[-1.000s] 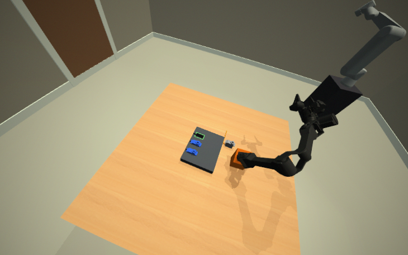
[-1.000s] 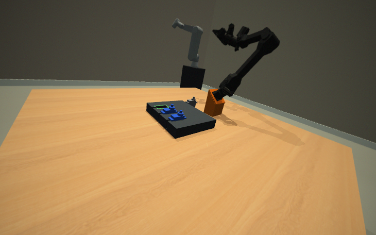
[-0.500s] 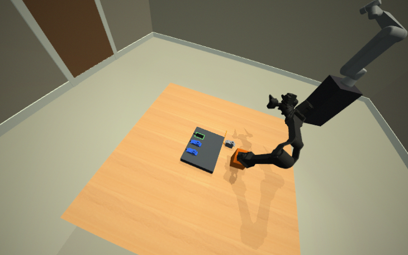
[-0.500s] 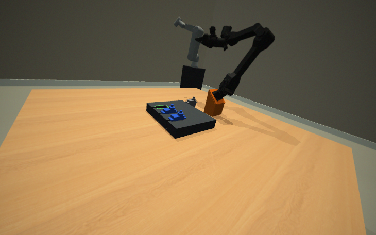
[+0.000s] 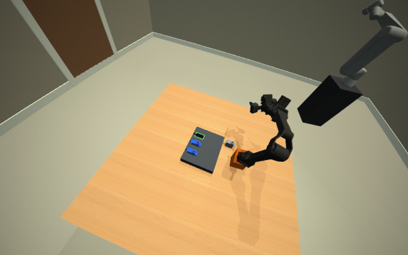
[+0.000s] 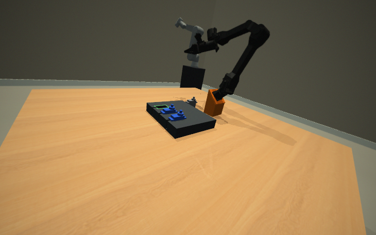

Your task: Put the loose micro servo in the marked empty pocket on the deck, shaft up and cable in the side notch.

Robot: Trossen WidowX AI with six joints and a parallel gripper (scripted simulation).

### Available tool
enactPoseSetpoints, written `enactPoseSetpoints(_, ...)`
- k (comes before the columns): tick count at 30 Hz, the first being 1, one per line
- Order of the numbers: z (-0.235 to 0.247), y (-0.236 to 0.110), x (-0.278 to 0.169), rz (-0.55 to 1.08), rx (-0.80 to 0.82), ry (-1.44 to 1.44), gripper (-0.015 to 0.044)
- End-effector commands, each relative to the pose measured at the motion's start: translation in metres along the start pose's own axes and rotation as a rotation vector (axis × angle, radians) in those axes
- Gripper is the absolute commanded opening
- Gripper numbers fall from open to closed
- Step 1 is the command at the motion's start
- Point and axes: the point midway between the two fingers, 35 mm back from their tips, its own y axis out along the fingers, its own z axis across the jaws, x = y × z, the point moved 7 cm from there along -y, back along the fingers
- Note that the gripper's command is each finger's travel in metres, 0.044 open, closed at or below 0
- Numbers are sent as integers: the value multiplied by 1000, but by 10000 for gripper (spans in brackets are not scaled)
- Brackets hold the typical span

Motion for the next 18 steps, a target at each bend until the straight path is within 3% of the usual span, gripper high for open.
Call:
enactPoseSetpoints(1,22,17,-13,102,51,-48,440)
enactPoseSetpoints(18,108,56,-72,517,274,-306,440)
